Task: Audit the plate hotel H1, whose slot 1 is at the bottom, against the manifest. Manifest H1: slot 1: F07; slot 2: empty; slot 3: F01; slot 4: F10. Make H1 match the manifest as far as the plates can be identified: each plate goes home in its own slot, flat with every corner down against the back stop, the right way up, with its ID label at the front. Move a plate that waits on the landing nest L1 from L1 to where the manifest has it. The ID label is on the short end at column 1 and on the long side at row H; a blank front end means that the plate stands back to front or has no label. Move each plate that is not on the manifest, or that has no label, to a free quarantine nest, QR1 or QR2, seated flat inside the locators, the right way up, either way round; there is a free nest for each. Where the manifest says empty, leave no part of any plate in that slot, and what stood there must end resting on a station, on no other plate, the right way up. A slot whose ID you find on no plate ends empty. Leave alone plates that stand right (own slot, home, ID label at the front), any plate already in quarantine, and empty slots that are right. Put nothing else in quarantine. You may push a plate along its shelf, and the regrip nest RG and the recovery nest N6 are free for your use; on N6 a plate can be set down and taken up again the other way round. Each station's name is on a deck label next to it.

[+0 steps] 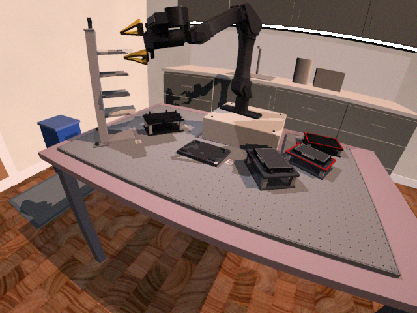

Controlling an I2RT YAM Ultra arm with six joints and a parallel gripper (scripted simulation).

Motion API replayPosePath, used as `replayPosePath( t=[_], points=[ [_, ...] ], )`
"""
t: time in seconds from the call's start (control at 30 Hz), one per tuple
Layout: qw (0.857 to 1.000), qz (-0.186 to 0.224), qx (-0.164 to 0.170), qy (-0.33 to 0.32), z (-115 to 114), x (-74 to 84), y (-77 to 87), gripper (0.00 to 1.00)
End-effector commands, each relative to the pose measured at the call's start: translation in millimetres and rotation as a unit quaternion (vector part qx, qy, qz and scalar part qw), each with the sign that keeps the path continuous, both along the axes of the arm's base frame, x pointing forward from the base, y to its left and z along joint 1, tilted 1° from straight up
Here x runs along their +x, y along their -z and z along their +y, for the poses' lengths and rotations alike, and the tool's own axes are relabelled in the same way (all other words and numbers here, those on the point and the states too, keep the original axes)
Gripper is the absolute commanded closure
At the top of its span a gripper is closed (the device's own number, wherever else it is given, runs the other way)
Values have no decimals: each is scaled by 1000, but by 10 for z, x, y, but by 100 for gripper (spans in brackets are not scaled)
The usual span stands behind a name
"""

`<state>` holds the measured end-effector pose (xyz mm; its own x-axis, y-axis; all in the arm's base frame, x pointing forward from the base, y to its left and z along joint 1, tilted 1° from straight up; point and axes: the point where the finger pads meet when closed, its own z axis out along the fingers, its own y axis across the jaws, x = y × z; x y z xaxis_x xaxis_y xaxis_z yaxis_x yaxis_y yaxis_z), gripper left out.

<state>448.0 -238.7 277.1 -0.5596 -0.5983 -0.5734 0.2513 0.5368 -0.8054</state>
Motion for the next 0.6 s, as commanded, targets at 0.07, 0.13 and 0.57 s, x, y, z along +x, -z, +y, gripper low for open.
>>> replayPosePath(
  t=[0.07, 0.13, 0.57],
  points=[
    [1000, -7, -3, 0, 0, -2, -66, 0],
    [1000, -7, -3, 0, 0, -2, -66, 0],
    [1000, -3, 8, -6, 28, 11, -52, 100]
  ],
)
